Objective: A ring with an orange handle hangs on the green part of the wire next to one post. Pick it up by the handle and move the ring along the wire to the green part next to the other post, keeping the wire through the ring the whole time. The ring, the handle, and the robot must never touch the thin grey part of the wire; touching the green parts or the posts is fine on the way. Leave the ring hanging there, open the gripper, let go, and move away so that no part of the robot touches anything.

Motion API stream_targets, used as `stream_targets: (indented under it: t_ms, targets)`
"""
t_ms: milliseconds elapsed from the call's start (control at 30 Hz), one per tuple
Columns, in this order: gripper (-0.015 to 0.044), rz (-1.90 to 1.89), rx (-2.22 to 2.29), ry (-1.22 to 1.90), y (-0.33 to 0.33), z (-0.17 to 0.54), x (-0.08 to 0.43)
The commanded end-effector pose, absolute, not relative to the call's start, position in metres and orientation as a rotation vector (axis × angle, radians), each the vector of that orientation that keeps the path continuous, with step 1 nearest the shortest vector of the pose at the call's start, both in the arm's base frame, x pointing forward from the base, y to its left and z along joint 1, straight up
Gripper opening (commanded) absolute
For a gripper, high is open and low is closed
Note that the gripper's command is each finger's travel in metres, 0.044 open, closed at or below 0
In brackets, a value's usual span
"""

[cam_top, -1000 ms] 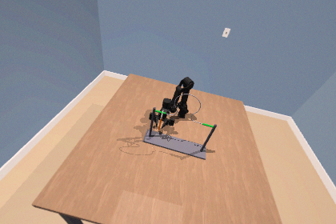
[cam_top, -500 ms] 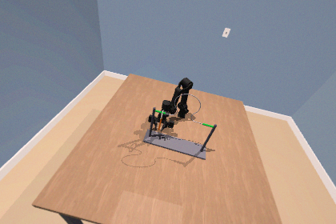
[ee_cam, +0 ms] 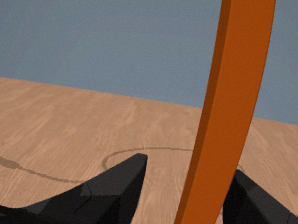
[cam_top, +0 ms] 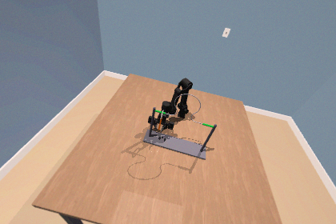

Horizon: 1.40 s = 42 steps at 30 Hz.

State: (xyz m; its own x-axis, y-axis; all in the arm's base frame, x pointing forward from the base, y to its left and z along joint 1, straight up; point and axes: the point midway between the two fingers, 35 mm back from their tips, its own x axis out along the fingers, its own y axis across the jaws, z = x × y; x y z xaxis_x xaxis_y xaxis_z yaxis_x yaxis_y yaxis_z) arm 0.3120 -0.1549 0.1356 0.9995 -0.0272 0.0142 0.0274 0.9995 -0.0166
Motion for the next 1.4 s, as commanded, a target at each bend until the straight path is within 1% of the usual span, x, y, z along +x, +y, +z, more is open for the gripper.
stream_targets:
  t_ms: [0, 500, 900, 1367]
  targets:
    - [0.016, -0.033, -0.014, -0.015, -0.1563, 0.1362, 0.3129]
    - [0.016, -0.033, -0.014, -0.015, -0.1563, 0.1362, 0.3129]
    - [-0.015, -0.027, -0.018, -0.015, -0.1552, 0.1361, 0.3124]
    - [-0.015, -0.031, -0.016, -0.016, -0.1562, 0.1458, 0.3127]
